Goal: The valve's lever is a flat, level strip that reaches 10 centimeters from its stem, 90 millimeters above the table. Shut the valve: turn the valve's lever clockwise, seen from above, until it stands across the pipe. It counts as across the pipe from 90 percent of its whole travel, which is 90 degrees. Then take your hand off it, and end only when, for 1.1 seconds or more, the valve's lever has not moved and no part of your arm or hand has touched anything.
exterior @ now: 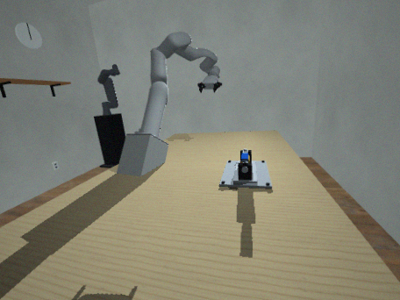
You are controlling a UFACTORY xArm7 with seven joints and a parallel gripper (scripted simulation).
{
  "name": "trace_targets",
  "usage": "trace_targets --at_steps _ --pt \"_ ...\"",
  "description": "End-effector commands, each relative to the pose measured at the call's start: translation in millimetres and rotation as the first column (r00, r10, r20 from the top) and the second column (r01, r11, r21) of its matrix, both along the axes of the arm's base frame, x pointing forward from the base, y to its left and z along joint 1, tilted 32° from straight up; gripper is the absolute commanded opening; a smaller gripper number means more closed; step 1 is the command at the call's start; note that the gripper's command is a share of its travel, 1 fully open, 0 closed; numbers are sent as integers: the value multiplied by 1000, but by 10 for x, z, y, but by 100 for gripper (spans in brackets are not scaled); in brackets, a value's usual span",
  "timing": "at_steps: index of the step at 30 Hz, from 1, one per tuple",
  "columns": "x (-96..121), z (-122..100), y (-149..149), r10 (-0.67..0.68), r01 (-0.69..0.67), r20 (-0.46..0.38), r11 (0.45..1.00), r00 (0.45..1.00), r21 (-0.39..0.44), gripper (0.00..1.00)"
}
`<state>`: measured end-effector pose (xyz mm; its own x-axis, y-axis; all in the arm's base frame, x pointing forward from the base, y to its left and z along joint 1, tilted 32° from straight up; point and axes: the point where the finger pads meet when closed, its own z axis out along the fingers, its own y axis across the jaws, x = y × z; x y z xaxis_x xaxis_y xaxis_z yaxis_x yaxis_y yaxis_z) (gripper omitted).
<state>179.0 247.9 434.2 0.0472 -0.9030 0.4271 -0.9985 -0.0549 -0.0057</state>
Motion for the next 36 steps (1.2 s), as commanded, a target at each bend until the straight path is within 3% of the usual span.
trace_targets --at_steps 1,7,9,11,17,21,24,26,27,36 --pt "148 -172 -213 -3 3 4 999 1000 49 100" --pt "511 -704 -773 3 -4 7 983 1000 181 100" --pt "511 -704 -773 3 -4 7 983 1000 181 100" --pt "732 -1001 -1085 4 -6 8 970 1000 242 100" --pt "1129 -1511 -1552 12 -18 15 878 1000 479 100" --pt "1400 -1857 -1902 16 -24 19 804 1000 595 100" --pt "1596 -2116 -2179 16 -26 21 759 1000 650 100" --pt "1596 -2116 -2179 16 -26 21 759 1000 650 100" --pt "1770 -2366 -2464 15 -29 27 749 1000 662 100" --pt "2311 -3106 -3242 16 -34 31 638 999 769 100"
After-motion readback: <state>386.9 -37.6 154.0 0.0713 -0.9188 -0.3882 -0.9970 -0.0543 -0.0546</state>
